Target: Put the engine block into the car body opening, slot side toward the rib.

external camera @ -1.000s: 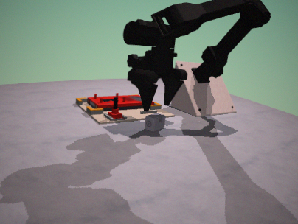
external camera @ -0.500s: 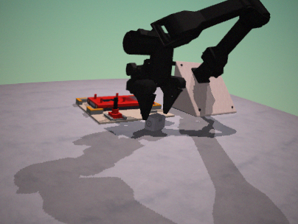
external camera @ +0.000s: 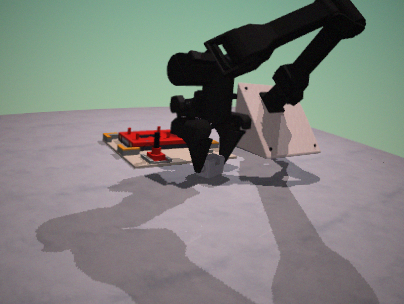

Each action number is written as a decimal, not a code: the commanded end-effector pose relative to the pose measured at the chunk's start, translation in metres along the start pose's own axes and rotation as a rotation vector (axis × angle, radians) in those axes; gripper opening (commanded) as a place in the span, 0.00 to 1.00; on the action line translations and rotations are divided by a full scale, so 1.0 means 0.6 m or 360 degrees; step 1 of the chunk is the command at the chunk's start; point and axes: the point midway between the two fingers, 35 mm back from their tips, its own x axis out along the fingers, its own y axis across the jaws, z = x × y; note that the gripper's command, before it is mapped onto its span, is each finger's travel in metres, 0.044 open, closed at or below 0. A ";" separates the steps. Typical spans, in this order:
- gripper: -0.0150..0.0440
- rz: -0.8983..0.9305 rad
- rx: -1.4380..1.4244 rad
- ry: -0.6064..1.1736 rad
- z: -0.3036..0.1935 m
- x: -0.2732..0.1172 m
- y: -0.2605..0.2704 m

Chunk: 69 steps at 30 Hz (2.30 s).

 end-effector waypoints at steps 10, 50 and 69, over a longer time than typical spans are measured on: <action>0.61 -0.0007 0.0011 -0.0008 0.003 0.003 -0.004; 0.25 -0.0015 0.0012 -0.0023 0.020 -0.185 0.004; 0.25 -0.0011 0.0011 -0.0070 0.015 -0.182 0.002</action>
